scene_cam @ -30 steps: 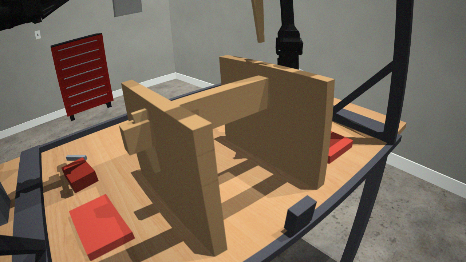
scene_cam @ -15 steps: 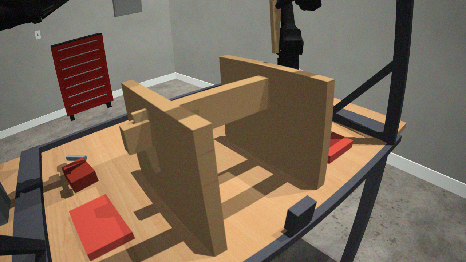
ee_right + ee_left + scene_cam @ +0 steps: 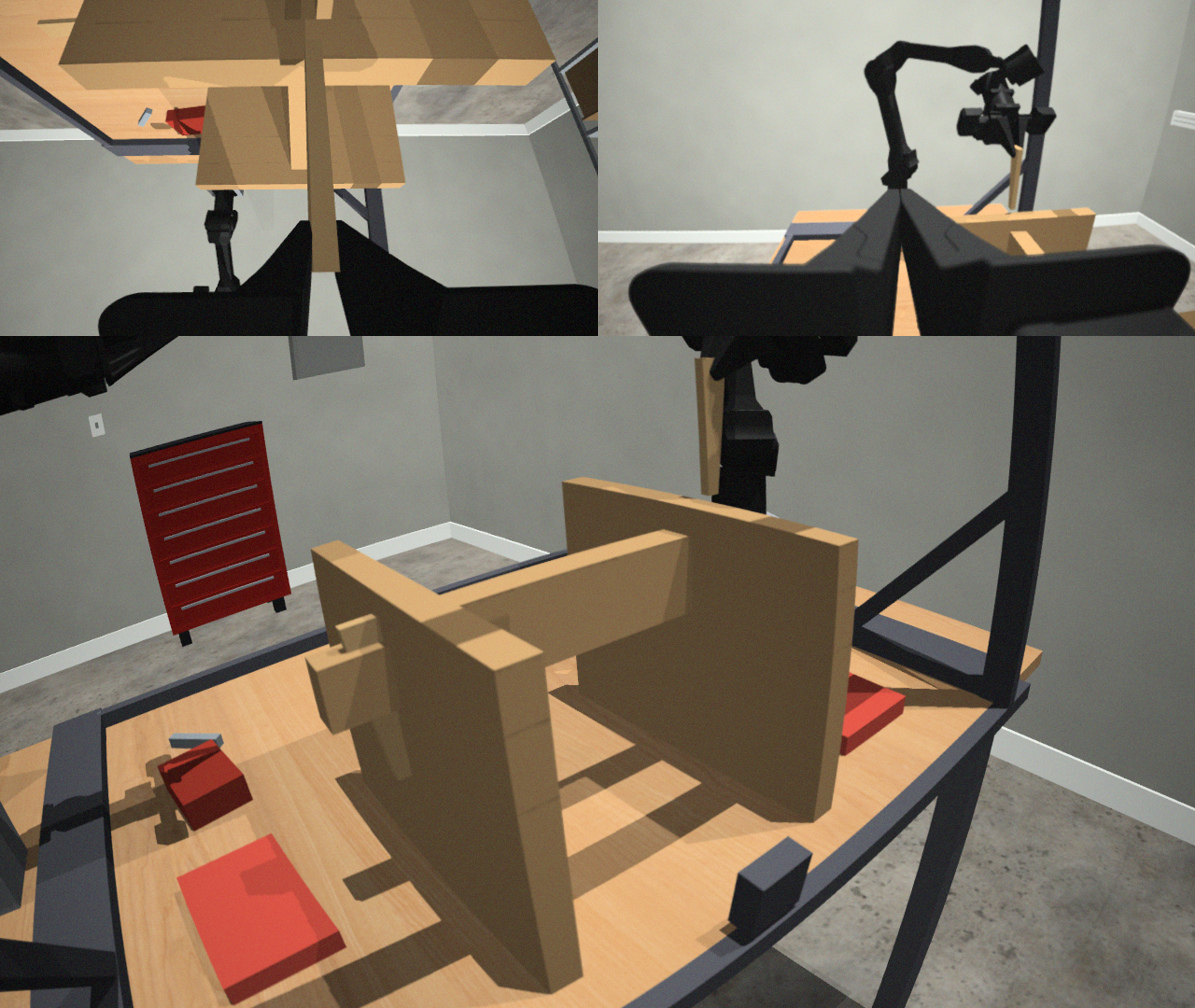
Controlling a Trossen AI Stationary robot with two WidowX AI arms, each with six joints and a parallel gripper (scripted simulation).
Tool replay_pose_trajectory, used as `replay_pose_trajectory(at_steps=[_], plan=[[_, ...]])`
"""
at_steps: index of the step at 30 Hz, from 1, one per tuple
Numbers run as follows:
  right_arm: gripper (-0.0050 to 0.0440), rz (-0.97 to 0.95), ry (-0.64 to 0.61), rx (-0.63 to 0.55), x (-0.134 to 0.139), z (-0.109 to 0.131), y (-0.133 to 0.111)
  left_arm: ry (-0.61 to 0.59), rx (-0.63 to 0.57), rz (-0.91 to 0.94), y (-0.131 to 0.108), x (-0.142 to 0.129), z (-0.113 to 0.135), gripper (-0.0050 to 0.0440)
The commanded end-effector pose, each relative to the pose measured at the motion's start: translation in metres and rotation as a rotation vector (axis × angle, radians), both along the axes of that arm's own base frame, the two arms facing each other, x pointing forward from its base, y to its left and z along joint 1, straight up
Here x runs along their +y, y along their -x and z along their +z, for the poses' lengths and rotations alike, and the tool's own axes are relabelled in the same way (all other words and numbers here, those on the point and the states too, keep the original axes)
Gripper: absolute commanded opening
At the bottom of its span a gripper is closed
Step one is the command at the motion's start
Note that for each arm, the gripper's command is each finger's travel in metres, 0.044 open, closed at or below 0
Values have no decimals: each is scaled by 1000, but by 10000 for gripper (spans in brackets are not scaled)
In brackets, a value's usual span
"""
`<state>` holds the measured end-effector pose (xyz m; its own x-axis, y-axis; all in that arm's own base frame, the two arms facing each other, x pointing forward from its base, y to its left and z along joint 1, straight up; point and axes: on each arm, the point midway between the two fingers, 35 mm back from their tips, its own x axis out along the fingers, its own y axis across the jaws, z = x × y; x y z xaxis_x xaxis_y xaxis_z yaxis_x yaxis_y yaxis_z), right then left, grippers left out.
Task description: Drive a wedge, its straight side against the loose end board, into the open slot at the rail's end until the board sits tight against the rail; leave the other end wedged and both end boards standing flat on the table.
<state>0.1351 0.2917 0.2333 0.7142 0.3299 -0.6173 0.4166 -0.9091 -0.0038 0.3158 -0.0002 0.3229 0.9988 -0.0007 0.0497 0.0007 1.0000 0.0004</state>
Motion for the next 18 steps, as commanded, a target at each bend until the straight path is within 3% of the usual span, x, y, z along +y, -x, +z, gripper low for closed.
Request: replay_pose_trajectory(at_steps=[1, 18], plan=[[10, 2, -27, -1, -2, 7, 0, 0, -28, -1, 1, 0, 13, -50], [10, -3, -17, 0, -1, -12, -1, 0, -28, -1, 1, 0, 13, -50]])
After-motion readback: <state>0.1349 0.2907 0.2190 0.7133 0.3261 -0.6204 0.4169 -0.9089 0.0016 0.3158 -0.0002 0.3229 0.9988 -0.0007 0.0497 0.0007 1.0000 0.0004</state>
